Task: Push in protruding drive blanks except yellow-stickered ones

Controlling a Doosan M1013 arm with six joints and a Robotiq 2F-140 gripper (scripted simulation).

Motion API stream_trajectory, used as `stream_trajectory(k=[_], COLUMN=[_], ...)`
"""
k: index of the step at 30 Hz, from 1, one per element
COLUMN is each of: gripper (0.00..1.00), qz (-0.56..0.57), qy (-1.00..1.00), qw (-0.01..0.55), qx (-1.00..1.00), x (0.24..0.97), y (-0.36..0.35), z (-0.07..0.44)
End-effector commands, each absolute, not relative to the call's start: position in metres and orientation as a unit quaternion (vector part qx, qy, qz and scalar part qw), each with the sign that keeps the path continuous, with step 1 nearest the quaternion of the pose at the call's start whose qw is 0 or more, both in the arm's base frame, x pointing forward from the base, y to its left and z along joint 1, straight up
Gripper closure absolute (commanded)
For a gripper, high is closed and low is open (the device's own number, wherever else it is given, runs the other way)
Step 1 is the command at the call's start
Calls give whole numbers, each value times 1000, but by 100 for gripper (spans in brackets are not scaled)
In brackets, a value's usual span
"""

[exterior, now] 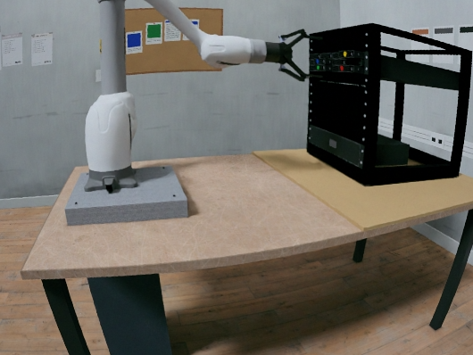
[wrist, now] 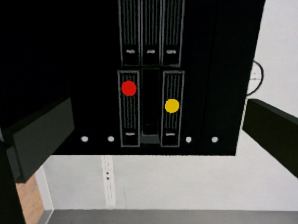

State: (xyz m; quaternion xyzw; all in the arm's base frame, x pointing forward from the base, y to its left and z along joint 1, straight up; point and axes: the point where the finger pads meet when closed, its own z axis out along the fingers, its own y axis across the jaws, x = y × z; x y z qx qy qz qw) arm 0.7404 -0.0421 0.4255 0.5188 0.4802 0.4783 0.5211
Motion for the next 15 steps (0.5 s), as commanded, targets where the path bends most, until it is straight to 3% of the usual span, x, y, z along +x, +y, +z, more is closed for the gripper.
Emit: stream_trajectory(k=[1,15], gripper=[0,0], qz=[479,479], qy=[481,481], qw=[519,519], qx=[519,519], x=[760,772], y=[-58,-69], z=[428,429])
